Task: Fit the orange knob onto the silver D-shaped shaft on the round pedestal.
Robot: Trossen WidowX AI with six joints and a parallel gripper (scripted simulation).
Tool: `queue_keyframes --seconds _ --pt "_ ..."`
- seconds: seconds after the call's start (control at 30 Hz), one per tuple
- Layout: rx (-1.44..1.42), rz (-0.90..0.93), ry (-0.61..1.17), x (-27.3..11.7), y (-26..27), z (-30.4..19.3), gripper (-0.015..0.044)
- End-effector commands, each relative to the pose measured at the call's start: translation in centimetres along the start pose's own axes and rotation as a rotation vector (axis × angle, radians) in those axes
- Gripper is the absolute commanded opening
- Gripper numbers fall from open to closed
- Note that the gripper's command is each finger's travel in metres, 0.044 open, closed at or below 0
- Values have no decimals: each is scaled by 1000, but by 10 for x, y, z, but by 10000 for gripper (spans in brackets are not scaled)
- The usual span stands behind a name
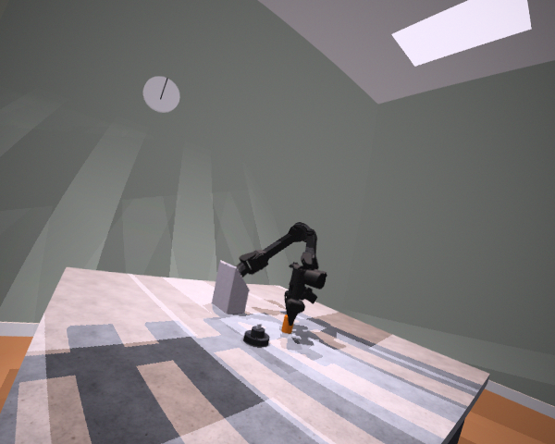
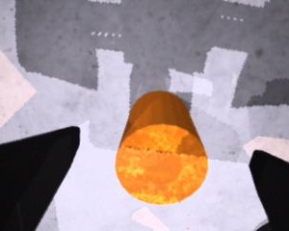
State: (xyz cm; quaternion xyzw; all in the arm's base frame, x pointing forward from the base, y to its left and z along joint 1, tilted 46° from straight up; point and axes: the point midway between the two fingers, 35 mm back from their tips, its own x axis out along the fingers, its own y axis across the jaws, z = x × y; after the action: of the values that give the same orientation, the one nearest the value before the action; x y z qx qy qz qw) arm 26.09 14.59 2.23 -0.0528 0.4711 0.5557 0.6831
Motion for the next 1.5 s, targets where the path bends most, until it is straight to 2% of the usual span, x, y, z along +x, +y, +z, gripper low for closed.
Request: queue_keyframes --seconds 0.0,0.6,0.97,1.13,1.3,1.47 --pt "11 3 0 8 1 -2 440" --pt "12 7 -3 34 4 -2 440" --pt "12 7 -3 34 4 -2 151" --pt "12 7 -3 34 4 -2 118" --pt "12 2 1 21 -1 -1 0" --pt "12 -5 8 -7 -6 0 0"
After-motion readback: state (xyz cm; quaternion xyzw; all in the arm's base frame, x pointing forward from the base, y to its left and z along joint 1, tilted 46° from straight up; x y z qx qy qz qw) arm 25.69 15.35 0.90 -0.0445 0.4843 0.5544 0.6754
